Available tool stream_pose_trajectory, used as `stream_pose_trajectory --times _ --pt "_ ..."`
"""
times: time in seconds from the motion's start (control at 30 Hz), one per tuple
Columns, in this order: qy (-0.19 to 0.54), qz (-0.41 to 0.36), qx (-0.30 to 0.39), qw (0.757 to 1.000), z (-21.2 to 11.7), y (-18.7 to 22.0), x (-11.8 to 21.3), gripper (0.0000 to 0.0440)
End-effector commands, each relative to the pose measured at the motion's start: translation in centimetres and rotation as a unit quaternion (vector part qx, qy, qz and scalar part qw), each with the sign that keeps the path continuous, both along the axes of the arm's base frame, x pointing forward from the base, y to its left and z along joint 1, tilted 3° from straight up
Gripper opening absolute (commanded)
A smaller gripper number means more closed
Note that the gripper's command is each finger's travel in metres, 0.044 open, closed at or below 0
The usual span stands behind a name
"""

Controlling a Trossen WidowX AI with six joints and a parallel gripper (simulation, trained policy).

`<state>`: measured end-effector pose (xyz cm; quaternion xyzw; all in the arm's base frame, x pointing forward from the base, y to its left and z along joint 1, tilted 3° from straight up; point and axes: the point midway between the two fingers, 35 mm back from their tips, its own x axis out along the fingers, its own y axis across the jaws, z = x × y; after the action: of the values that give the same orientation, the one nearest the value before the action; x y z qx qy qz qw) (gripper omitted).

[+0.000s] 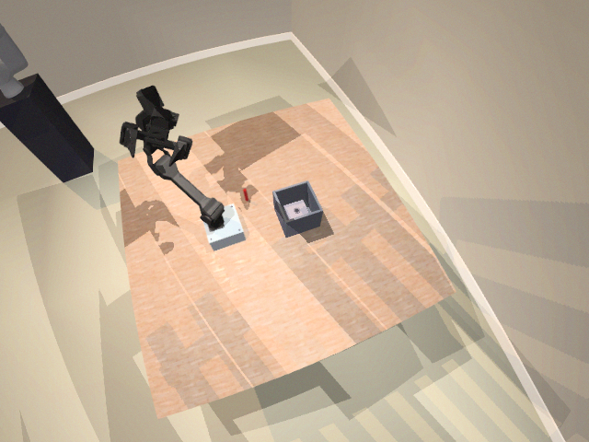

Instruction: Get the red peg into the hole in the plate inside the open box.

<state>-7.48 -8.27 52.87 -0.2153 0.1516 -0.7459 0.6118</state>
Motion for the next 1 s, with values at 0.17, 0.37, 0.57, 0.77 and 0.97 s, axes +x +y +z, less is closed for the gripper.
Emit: stream_pose_trajectory --times 0.17,0.37,0.57,0.77,0.97 --pt "-0.060 0.110 0.028 0.992 -1.1 -2.9 4.1 0.0440" --pt "-0.103 0.180 0.055 0.977 -2.0 -4.0 7.1 0.0440" --pt "-0.143 0.243 0.091 0.955 -3.2 -4.6 10.1 0.0440" --pt "-0.178 0.296 0.134 0.929 -4.6 -4.8 13.0 0.0440" --pt "-0.196 0.324 0.178 0.908 -6.2 -4.8 15.5 0.0440"
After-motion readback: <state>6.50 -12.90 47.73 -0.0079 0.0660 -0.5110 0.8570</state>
